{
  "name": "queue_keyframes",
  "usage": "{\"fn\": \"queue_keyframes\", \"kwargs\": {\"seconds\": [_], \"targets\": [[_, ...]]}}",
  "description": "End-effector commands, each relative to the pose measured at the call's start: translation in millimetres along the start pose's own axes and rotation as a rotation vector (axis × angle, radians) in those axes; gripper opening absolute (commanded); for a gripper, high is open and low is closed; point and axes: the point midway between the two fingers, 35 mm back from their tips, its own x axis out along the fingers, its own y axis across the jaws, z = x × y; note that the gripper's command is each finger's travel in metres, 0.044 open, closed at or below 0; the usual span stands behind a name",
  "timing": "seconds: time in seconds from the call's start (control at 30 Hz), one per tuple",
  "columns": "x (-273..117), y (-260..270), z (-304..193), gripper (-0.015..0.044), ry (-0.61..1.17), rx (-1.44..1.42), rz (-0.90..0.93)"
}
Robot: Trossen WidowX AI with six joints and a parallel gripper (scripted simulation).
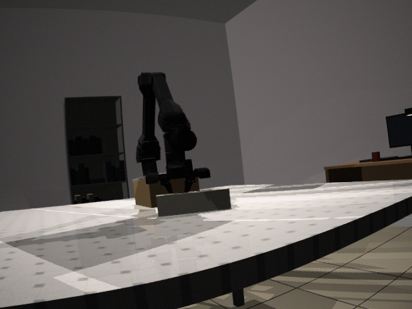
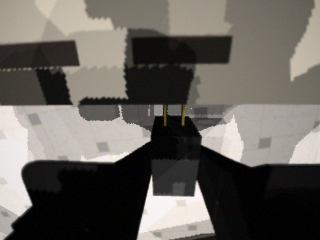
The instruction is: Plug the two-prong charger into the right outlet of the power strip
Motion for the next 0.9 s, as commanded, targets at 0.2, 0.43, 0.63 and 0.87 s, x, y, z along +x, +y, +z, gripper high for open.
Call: {"fn": "queue_keyframes", "kwargs": {"seconds": [0.2,0.43,0.63,0.87], "targets": [[0.7,-1.0,2.9,0.0,0.002,-0.004,-0.007],[0.7,-1.0,3.4,0.0,0.002,-0.004,-0.007],[0.5,-1.0,5.2,0.0,0.002,-0.004,-0.007],[0.2,-1.0,7.7,0.0,0.001,-0.004,-0.007]]}}
